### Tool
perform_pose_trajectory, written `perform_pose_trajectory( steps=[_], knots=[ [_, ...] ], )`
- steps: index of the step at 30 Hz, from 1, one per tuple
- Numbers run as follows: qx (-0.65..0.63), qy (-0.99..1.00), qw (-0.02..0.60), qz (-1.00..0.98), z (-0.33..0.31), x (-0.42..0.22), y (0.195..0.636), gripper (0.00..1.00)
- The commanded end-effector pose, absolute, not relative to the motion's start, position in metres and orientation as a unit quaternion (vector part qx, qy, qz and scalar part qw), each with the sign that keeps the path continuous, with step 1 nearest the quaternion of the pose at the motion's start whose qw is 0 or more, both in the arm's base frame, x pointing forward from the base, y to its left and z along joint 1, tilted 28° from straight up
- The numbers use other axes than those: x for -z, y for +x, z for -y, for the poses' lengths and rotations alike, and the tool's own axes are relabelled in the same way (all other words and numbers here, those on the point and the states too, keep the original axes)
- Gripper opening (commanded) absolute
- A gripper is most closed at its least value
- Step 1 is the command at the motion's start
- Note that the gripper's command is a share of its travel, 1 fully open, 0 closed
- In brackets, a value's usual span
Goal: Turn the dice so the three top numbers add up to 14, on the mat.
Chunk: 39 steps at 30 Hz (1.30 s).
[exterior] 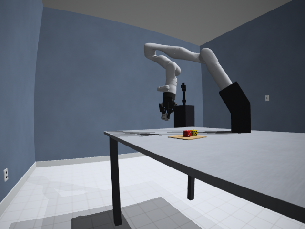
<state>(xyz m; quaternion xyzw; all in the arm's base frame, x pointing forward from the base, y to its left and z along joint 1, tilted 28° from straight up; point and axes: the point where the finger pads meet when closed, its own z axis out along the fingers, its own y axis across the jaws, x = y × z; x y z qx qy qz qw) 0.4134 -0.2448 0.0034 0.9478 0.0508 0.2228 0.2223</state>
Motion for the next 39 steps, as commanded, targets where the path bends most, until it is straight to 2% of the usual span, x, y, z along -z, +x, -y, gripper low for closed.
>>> perform_pose_trajectory(
  steps=[1,39],
  knots=[
    [-0.241,0.944,0.219,-0.049,0.2474,0.0013,0.4061,0.26],
    [-0.501,0.836,0.195,-0.107,0.2470,0.0032,0.4059,0.26]
  ],
)
